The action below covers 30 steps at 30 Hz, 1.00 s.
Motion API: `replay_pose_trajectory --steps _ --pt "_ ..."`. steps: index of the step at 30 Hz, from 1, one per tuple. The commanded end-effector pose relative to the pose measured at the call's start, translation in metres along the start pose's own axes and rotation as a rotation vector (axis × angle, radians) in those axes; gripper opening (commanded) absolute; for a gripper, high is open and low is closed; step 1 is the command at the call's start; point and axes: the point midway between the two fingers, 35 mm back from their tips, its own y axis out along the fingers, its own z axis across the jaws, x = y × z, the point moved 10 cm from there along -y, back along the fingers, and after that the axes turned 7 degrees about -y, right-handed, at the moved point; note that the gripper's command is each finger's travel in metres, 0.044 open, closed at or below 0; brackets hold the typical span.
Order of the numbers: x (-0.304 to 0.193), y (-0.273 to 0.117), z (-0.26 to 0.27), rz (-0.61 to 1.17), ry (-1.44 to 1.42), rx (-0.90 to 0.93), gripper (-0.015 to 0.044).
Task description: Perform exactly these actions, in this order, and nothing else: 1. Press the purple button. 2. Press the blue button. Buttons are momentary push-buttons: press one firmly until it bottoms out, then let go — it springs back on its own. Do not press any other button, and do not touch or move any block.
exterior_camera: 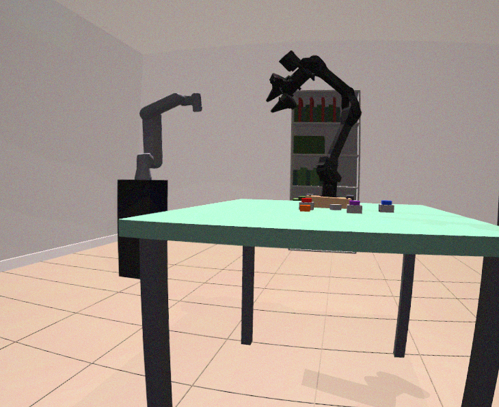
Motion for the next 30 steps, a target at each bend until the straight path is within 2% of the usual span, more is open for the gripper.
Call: replay_pose_trajectory --steps 1,7,13,18,24,29,30 --pt "0.036 0.009 0.040 -0.095 -0.069 0.169 0.0400" --pt "0.077 0.003 0.124 -0.183 -0.214 0.437 0.0400" --pt "0.086 -0.024 0.220 -0.189 -0.388 0.674 0.0400" --pt "0.065 -0.055 0.298 -0.137 -0.550 0.827 0.0400" --pt "0.008 -0.090 0.376 -0.024 -0.754 0.933 0.0400" --pt "-0.002 -0.094 0.385 -0.006 -0.781 0.941 0.0400" --pt "-0.003 -0.093 0.387 -0.006 -0.781 0.941 0.0374"
